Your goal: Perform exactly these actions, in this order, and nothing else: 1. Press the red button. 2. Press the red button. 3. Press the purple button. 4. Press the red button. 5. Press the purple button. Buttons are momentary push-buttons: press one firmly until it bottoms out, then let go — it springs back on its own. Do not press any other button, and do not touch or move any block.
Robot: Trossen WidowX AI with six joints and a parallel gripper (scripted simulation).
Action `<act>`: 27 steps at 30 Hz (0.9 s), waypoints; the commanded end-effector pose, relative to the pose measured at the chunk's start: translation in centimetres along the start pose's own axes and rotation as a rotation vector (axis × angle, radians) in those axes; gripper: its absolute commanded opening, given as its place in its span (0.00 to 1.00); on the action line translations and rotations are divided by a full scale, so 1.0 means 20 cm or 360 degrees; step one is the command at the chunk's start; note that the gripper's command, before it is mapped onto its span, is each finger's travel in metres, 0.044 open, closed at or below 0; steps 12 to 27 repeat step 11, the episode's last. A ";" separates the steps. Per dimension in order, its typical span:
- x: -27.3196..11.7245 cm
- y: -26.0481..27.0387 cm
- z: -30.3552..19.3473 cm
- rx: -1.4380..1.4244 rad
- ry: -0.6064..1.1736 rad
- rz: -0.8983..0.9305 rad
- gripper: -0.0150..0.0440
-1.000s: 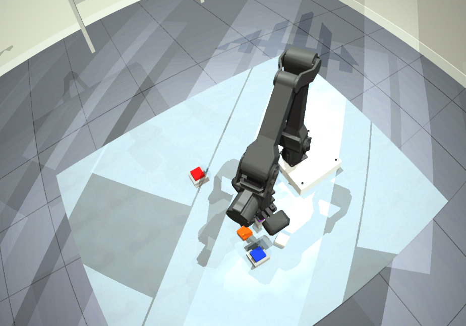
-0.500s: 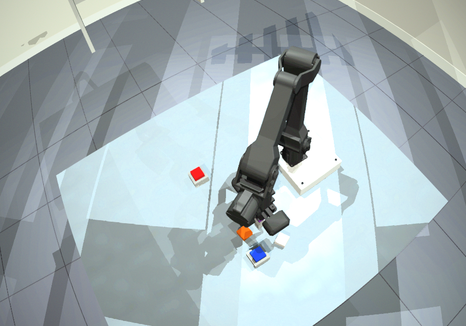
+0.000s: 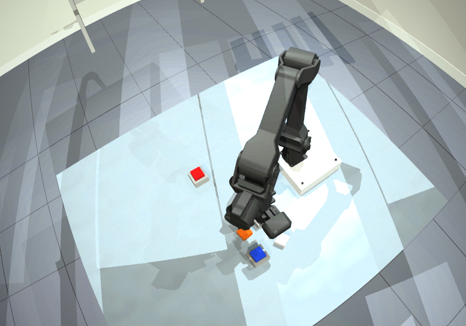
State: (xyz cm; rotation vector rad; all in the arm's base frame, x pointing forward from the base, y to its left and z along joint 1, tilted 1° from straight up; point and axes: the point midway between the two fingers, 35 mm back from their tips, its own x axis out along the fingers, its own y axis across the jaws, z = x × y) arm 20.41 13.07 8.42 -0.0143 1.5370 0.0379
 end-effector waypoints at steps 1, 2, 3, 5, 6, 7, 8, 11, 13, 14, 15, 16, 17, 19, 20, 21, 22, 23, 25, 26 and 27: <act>-0.09 0.15 0.08 -0.0004 -0.0001 0.0001 0.64; -0.12 0.20 0.10 -0.0004 -0.0001 0.0002 0.69; -0.15 0.24 0.12 -0.0004 -0.0002 0.0004 0.73; -0.19 0.33 0.15 -0.0004 -0.0002 0.0007 0.82; -0.21 0.37 0.16 -0.0004 -0.0003 0.0008 0.87; -0.22 0.39 0.16 -0.0004 -0.0003 0.0009 0.91; -0.23 0.40 0.17 -0.0004 -0.0003 0.0009 0.93; -0.23 0.40 0.17 -0.0004 -0.0003 0.0009 0.93; -0.23 0.40 0.17 -0.0004 -0.0003 0.0009 0.93; -0.23 0.40 0.17 -0.0004 -0.0003 0.0009 0.93; -0.23 0.40 0.17 -0.0004 -0.0003 0.0009 0.93; -0.23 0.40 0.17 -0.0004 -0.0003 0.0009 0.93; -0.23 0.40 0.17 -0.0004 -0.0003 0.0009 0.93; -0.23 0.40 0.17 -0.0004 -0.0003 0.0009 0.93; -0.23 0.40 0.17 -0.0004 -0.0003 0.0009 0.93; -0.23 0.40 0.17 -0.0004 -0.0003 0.0009 0.93; -0.23 0.40 0.17 -0.0004 -0.0003 0.0009 0.93; -0.23 0.40 0.17 -0.0004 -0.0003 0.0009 0.93; -0.23 0.40 0.17 -0.0004 -0.0003 0.0009 0.93; -0.23 0.40 0.17 -0.0004 -0.0003 0.0009 0.93; -0.23 0.40 0.17 -0.0004 -0.0003 0.0009 0.93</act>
